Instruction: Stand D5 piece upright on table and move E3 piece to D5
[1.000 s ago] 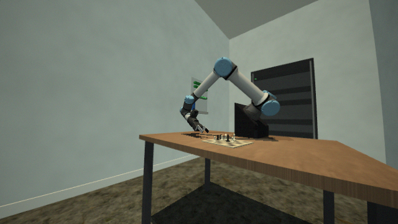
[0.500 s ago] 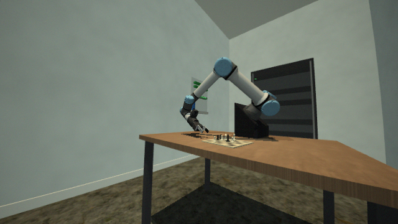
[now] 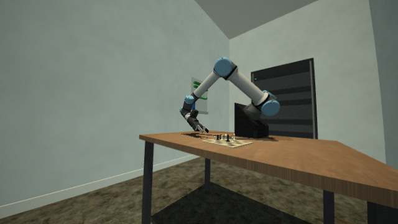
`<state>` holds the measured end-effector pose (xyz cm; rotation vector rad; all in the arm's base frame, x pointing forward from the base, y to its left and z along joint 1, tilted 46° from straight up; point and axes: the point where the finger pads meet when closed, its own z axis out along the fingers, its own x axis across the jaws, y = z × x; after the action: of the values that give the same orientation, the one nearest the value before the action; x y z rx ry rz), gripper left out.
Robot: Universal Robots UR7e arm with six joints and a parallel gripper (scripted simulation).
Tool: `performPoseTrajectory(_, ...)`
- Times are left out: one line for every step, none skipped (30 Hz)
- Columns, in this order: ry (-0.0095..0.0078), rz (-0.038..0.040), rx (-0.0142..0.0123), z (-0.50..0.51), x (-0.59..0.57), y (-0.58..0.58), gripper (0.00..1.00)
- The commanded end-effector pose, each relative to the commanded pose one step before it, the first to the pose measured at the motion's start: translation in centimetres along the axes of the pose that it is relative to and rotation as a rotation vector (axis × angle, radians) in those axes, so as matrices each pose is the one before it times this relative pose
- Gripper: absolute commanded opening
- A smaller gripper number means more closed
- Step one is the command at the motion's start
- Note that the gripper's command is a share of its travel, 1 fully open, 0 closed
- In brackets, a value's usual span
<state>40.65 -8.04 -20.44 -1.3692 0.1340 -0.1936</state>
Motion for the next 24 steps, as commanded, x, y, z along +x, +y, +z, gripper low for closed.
performPoseTrajectory(0.00048, -0.00095, -0.00087, -0.06, 0.033, -0.039, 1.0)
performPoseTrajectory(0.0, 0.0, 0.0, 0.0, 0.0, 0.0, 1.0)
performPoseTrajectory(0.0, 0.0, 0.0, 0.0, 0.0, 0.0, 1.0)
performPoseTrajectory(0.0, 0.0, 0.0, 0.0, 0.0, 0.0, 1.0)
performPoseTrajectory(0.0, 0.0, 0.0, 0.0, 0.0, 0.0, 1.0)
performPoseTrajectory(0.0, 0.0, 0.0, 0.0, 0.0, 0.0, 1.0)
performPoseTrajectory(0.0, 0.0, 0.0, -0.003, 0.0, -0.005, 1.0)
performPoseTrajectory(0.0, 0.0, 0.00001, -0.021, 0.002, -0.031, 1.0)
performPoseTrajectory(-0.00001, 0.0, 0.00003, -0.053, 0.005, -0.077, 1.0)
performPoseTrajectory(-0.00002, 0.0, 0.00005, -0.095, 0.008, -0.136, 1.0)
performPoseTrajectory(-0.00003, 0.0, 0.00006, -0.141, 0.012, -0.203, 1.0)
performPoseTrajectory(0.0, 0.0, 0.0, -0.188, 0.017, -0.27, 1.0)
performPoseTrajectory(0.0, 0.0, 0.0, -0.236, 0.021, -0.339, 1.0)
performPoseTrajectory(0.0, 0.0, 0.0, -0.281, 0.025, -0.404, 1.0)
performPoseTrajectory(0.0, 0.0, 0.0, -0.321, 0.028, -0.462, 1.0)
performPoseTrajectory(0.0, 0.0, 0.0, -0.354, 0.031, -0.509, 1.0)
performPoseTrajectory(0.0, 0.0, 0.0, -0.379, 0.034, -0.545, 1.0)
performPoseTrajectory(0.0, 0.0, 0.0, -0.394, 0.035, -0.567, 1.0)
performPoseTrajectory(0.0, 0.0, 0.0, 0.0, 0.0, 0.0, 1.0)
performPoseTrajectory(0.0, 0.0, 0.0, 0.0, 0.0, 0.0, 1.0)
performPoseTrajectory(0.0, 0.0, 0.0, -0.398, 0.035, -0.573, 1.0)
performPoseTrajectory(0.0, 0.0, 0.0, -0.393, 0.035, -0.565, 1.0)
performPoseTrajectory(0.0, 0.0, 0.0, -0.375, 0.033, -0.54, 1.0)
performPoseTrajectory(0.0, 0.0, 0.0, -0.348, 0.031, -0.5, 1.0)
